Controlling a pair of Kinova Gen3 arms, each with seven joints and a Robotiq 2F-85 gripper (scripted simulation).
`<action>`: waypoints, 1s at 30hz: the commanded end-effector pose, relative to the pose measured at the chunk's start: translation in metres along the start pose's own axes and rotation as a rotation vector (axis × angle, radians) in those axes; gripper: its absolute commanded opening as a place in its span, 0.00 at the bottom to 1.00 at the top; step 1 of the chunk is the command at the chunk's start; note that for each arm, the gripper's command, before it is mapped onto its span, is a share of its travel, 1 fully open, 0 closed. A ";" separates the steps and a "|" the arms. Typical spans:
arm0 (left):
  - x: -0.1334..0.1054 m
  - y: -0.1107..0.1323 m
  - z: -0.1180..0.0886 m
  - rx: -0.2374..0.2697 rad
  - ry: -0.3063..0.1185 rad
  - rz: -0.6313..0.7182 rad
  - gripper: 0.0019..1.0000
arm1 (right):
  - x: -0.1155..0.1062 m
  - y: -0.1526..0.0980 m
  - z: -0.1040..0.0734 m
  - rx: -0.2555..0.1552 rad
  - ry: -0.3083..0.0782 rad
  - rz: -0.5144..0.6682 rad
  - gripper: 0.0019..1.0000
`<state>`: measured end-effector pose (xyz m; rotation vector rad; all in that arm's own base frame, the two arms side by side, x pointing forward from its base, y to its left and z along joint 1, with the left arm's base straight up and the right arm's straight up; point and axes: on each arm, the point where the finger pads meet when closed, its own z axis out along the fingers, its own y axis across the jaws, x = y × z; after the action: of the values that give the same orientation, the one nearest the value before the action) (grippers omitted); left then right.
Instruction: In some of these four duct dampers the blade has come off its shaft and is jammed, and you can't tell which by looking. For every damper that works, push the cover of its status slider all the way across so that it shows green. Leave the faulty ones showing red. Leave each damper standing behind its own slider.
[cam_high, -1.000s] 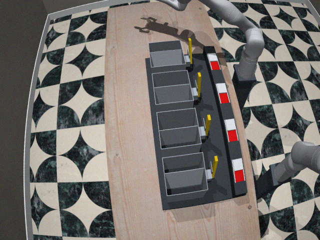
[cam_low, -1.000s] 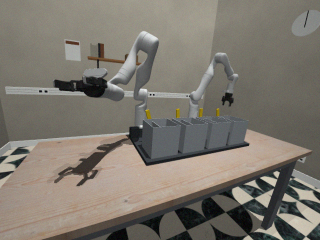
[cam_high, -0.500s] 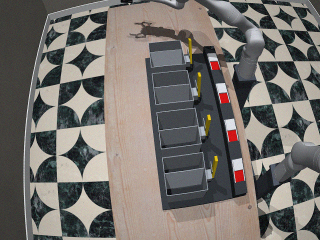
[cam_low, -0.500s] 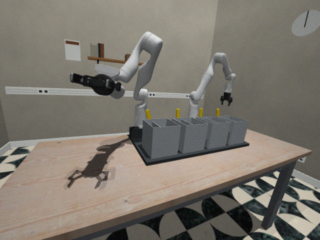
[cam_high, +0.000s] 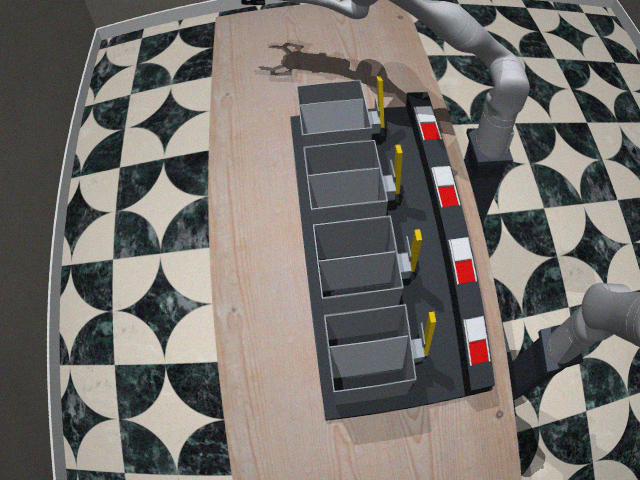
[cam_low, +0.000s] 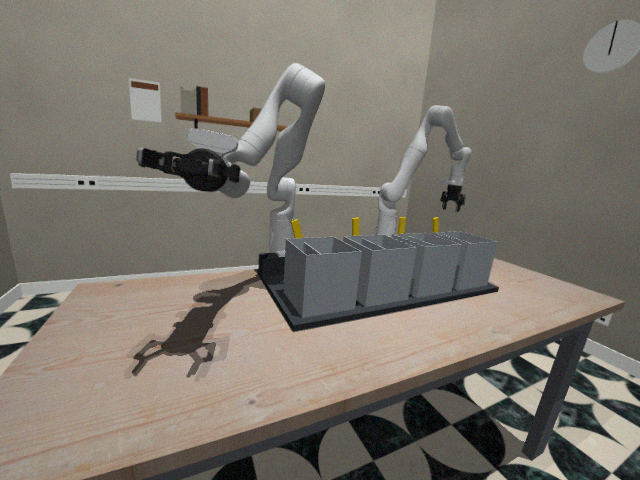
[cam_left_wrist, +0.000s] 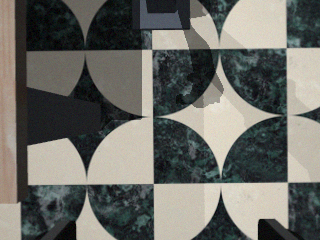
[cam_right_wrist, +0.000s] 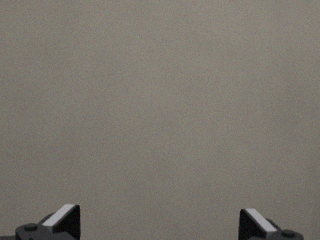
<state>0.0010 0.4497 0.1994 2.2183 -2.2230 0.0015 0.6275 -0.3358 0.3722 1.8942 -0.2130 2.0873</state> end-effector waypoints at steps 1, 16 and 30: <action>0.000 0.000 -0.001 0.000 -0.002 0.000 1.00 | 0.000 0.000 0.001 -0.004 -0.006 0.000 1.00; 0.000 0.000 -0.001 0.000 -0.002 0.000 1.00 | -0.014 0.001 0.009 -0.038 -0.078 0.005 1.00; 0.000 0.000 -0.001 0.000 -0.002 0.000 1.00 | -0.040 -0.004 0.018 -0.086 -0.215 0.015 1.00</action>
<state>0.0010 0.4497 0.1994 2.2183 -2.2230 0.0015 0.6451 -0.3432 0.3410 2.0341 -0.3344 1.8975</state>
